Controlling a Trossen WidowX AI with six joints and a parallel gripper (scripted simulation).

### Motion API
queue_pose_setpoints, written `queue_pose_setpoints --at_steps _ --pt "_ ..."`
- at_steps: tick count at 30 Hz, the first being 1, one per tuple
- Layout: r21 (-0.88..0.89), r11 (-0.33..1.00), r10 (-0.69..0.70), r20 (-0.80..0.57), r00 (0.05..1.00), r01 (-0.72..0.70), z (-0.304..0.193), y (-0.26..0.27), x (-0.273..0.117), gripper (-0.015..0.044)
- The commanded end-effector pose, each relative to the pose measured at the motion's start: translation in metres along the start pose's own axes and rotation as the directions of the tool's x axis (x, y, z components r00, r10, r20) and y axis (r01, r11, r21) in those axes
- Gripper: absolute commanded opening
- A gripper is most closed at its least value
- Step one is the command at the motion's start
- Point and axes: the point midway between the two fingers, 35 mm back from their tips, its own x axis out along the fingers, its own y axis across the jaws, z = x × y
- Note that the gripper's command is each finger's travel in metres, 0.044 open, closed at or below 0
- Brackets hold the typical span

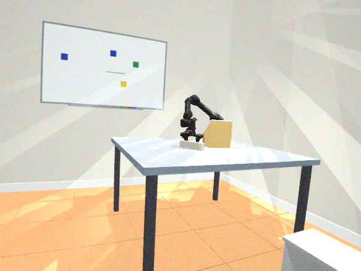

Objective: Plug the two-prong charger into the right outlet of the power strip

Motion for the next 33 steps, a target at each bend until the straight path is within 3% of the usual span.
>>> queue_pose_setpoints --at_steps 1,33 --pt "0.0 1.0 0.001 0.003 1.0 -0.001 -0.0015 -0.0002 -0.0001 0.044" --pt "0.005 1.0 0.005 0.021 1.0 -0.005 -0.0103 0.0001 0.0008 0.044"
